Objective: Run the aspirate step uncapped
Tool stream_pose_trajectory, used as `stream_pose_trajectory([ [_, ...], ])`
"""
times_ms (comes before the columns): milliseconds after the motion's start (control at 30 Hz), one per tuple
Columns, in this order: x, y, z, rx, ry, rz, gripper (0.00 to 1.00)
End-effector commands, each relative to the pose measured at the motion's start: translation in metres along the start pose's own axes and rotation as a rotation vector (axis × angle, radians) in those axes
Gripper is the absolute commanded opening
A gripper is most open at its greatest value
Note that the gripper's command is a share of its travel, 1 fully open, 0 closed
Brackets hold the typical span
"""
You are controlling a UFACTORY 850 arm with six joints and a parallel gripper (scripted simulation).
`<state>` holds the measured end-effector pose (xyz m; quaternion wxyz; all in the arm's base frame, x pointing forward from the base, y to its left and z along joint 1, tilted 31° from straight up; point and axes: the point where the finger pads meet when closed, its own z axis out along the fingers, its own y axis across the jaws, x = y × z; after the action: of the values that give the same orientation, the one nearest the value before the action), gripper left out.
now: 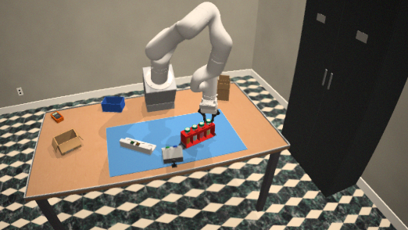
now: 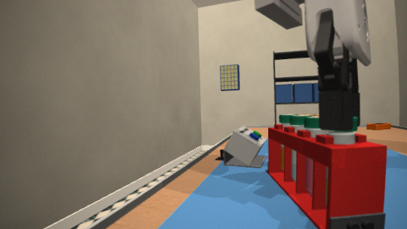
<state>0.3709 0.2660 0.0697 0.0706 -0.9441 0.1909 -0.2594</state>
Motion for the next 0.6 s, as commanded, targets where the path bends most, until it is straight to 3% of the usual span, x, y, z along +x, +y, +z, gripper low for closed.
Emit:
stream_pose_trajectory([
  [0, 0.0, 0.0004, -0.0002, -0.007, 0.002, -0.004, 0.46],
  [233, 0.0, 0.0004, -0.0002, -0.007, 0.002, -0.004, 0.46],
  [333, 0.0, 0.0003, -0.0001, -0.006, 0.003, 0.246, 0.46],
  [567, 0.0, 0.0003, -0.0001, -0.007, 0.004, 0.48, 0.46],
])
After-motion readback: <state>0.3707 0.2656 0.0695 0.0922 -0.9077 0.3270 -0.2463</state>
